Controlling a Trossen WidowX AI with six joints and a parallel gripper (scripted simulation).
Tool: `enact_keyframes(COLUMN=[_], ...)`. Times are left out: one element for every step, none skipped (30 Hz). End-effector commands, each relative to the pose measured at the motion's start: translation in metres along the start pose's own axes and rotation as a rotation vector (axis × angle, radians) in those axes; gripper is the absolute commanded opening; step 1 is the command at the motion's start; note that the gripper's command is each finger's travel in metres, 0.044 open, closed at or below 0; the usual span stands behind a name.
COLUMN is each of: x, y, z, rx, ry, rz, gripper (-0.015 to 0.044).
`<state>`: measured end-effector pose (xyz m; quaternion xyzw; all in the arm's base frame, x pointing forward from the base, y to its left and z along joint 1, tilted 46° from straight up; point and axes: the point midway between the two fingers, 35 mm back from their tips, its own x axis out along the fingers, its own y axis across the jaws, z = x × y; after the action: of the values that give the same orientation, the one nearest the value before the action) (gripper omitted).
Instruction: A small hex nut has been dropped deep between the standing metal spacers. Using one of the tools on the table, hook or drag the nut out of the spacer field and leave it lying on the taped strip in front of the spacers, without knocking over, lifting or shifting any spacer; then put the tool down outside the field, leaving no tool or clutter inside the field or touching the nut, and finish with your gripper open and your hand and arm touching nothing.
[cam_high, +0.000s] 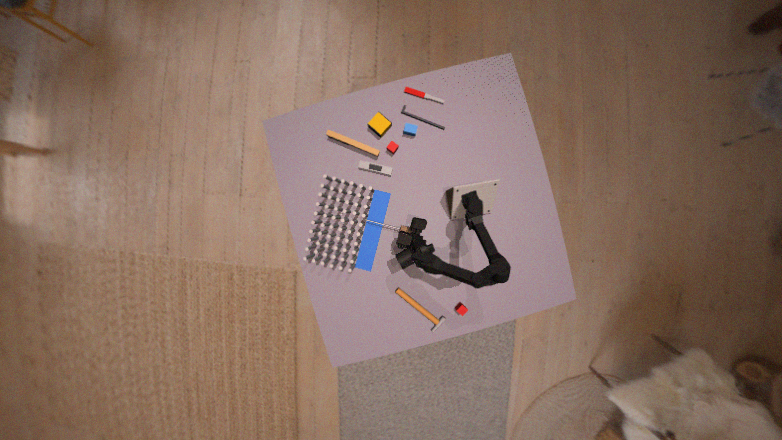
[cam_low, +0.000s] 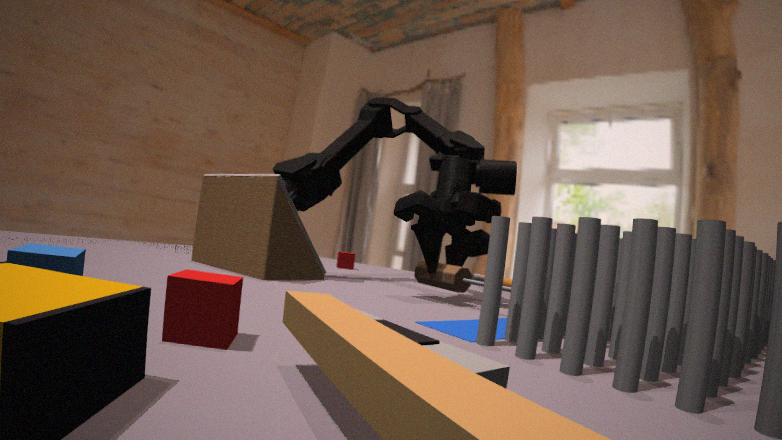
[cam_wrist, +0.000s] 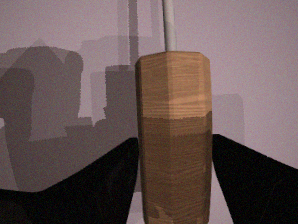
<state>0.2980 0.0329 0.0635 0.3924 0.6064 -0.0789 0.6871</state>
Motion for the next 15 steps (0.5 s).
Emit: enact_keyframes(x=[-0.0013, -0.0011, -0.001, -0.0008, -0.0006, -0.0005, -0.0003, -0.0001, 0.0, 0.0002, 0.0003, 0.0005, 0.0007, 0.0008, 0.001], y=[0.0019, 0.002, 0.002, 0.002, 0.0021, 0.0021, 0.0022, 0.0022, 0.0022, 0.0023, 0.0023, 0.0023, 0.0023, 0.0024, 0.0024], z=[0.0062, 0.0068, 0.0075, 0.0081, 0.0087, 0.0093, 0.0099, 0.0106, 0.0112, 0.0118, 0.0124, 0.013, 0.0136, 0.0143, 0.0149], rx=[-0.005, -0.005, -0.005, -0.005, -0.005, -0.005, -0.005, -0.005, -0.005, -0.005, -0.006, -0.006, -0.006, -0.006, -0.006], ry=[-0.01, -0.01, -0.01, -0.01, -0.01, -0.01, -0.01, -0.01, -0.01, -0.01, -0.01, -0.011, -0.011, -0.011, -0.011], rz=[0.006, 0.006, 0.006, 0.006, 0.006, 0.006, 0.006, 0.006, 0.006, 0.006, 0.006, 0.006, 0.006, 0.006, 0.006], gripper=[0.0, 0.0, 0.0, 0.0, 0.0, 0.0, 0.0, 0.0, 0.0, 0.0, 0.0, 0.0, 0.0, 0.0, 0.0])
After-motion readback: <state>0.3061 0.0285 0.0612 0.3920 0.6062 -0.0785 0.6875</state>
